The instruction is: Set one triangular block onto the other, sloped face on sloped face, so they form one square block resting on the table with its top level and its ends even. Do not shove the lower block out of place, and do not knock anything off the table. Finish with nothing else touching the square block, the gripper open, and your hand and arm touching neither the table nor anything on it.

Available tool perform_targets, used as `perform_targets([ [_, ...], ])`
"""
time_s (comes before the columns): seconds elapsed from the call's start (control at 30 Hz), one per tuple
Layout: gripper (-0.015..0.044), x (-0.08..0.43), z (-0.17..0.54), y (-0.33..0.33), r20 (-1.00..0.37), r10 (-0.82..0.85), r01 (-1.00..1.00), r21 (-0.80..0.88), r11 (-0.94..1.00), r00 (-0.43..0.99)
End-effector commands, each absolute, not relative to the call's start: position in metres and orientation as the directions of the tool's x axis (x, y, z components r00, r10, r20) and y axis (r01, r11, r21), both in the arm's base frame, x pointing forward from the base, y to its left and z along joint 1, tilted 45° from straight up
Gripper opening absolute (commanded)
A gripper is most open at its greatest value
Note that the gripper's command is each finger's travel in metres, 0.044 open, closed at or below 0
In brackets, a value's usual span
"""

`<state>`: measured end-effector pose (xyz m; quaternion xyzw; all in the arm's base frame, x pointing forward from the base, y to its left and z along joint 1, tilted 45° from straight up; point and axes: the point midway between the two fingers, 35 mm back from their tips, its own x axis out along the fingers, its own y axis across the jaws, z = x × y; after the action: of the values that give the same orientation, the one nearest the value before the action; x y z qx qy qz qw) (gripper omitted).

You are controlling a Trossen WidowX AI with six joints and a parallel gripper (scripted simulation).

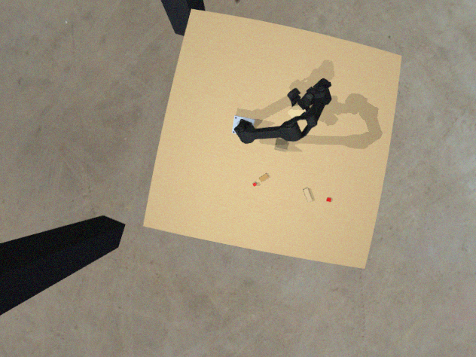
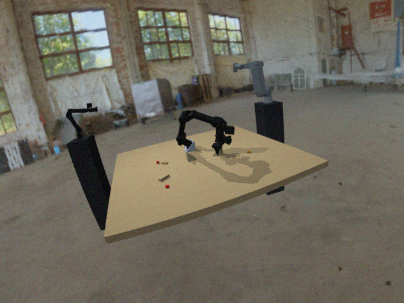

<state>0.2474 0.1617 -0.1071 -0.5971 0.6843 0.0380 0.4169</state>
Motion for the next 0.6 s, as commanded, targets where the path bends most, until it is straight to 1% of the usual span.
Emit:
perform_targets([
  [0.0, 0.0000, 0.246, -0.106, 0.162, -0.630, -0.774, -0.849, -0.445, 0.285, 0.070],
  [0.17, 0.0000, 0.243, -0.101, 0.161, -0.694, -0.709, -0.850, -0.443, 0.285, 0.124],
  [0.57, 0.0000, 0.233, -0.084, 0.157, -0.837, -0.473, -0.852, -0.440, 0.283, 0.275],
])
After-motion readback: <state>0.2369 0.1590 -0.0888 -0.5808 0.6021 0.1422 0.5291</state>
